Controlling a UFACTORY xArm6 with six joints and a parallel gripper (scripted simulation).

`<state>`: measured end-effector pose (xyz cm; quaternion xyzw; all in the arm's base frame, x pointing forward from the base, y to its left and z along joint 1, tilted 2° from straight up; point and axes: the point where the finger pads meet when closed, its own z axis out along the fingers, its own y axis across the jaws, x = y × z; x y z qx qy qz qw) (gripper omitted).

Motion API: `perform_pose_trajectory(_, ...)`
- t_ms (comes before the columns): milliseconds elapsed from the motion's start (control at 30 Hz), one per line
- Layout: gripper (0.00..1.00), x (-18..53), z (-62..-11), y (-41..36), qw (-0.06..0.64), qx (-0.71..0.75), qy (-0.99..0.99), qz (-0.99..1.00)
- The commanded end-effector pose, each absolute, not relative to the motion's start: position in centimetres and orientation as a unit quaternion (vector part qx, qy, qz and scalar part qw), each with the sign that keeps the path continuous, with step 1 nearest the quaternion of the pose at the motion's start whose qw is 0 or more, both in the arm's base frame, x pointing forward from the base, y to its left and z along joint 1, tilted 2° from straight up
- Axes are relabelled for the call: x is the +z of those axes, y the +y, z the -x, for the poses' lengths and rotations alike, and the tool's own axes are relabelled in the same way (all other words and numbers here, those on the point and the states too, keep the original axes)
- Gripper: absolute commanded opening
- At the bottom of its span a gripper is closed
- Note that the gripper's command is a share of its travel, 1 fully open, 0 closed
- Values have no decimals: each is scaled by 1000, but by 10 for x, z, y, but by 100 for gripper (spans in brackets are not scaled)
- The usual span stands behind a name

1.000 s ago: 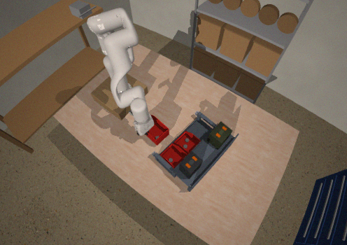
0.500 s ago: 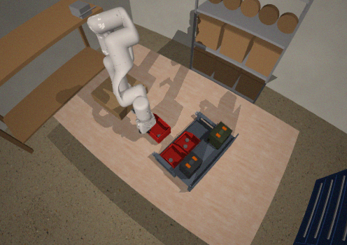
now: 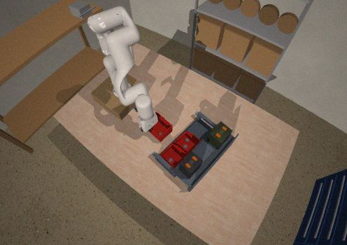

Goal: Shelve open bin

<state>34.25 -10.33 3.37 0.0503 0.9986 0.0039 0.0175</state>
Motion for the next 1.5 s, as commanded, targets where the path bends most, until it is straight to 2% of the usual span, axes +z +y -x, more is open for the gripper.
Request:
perform_pose_trajectory(0, 0, 35, -344, -103, 19, 3, 999, -50)
perform_pose_trajectory(1467, 0, 34, -346, -59, 19, 4, 999, -50)
